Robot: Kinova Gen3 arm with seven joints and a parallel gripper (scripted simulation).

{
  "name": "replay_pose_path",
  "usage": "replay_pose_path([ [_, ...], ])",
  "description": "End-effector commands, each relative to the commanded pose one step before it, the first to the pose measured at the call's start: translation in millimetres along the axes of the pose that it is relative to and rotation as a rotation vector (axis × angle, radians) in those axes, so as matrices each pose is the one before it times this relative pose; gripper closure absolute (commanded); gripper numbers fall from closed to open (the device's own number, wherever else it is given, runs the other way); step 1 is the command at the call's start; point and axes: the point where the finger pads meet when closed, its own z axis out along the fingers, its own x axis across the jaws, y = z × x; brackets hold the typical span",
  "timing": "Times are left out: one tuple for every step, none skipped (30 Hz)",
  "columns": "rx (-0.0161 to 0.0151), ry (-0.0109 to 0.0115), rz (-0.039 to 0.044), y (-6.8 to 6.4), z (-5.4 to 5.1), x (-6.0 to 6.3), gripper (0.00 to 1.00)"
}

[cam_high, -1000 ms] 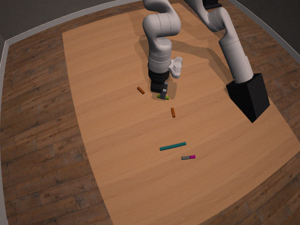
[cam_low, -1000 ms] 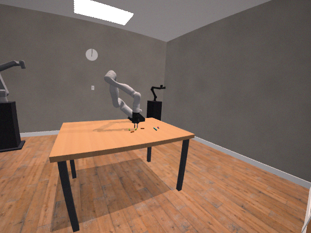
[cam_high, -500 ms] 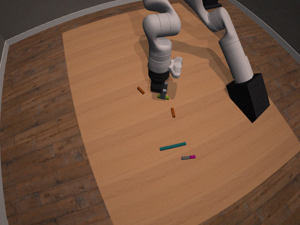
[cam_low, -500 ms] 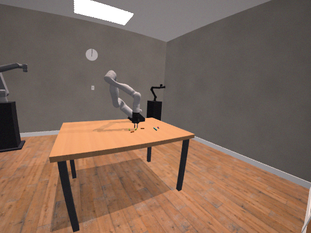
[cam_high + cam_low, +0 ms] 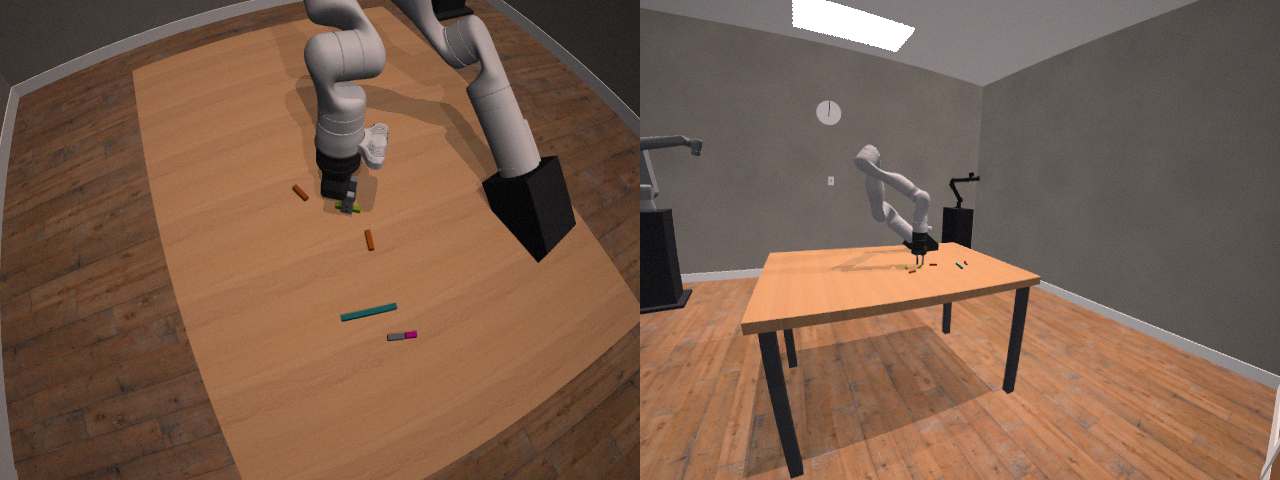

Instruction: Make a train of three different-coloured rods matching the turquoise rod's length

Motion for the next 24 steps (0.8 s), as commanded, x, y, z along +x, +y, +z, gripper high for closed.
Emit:
replay_pose_path([
  [0.00096,-0.00227,-0.00105,-0.56,2.83,-0.53,0.46],
  [0.00002,0.00000,-0.00001,-0.01,1.06,0.00,0.46],
  [-0.00002,0.00000,0.00001,0.01,1.07,0.00,0.46],
  [-0.00001,0.00000,0.00000,0.00,1.05,0.00,0.46],
  [0.00000,0.00000,0.00000,0.00,0.00,0.00,0.46],
  [0.00000,0.00000,0.00000,0.00,0.00,0.00,0.46],
  [0.00001,0.00000,0.00000,0.00,1.01,0.00,0.46],
  [0.00002,0.00000,-0.00001,-0.01,0.95,0.00,0.46],
  [-0.00001,0.00000,0.00001,0.00,0.88,0.00,0.46],
  [-0.00001,0.00000,0.00001,0.00,0.80,0.00,0.46],
  [0.00000,0.00000,0.00000,0.00,0.70,0.00,0.46],
  [0.00000,0.00000,0.00000,0.00,0.60,0.00,0.46],
  [0.00001,0.00000,0.00000,0.00,0.49,0.00,0.46],
  [0.00001,0.00000,0.00000,0.00,0.38,0.00,0.46],
  [0.00001,0.00000,0.00000,0.00,0.28,0.00,0.46],
  [0.00000,0.00000,0.00000,0.00,0.18,0.00,0.46],
  [0.00000,0.00000,0.00000,0.00,0.10,0.00,0.46],
  [0.00000,0.00000,0.00000,0.00,0.04,0.00,0.46],
  [0.00000,0.00000,0.00000,0.00,0.01,0.00,0.46],
  [0.00000,0.00000,0.00000,0.00,0.00,0.00,0.46],
  [0.00000,0.00000,0.00000,0.00,0.00,0.00,0.46],
  [0.00000,0.00000,0.00000,0.00,0.00,0.00,0.46],
  [0.00000,0.00000,0.00000,0.00,0.00,0.00,0.46],
  [0.00000,0.00000,0.00000,0.00,0.00,0.00,0.46],
])
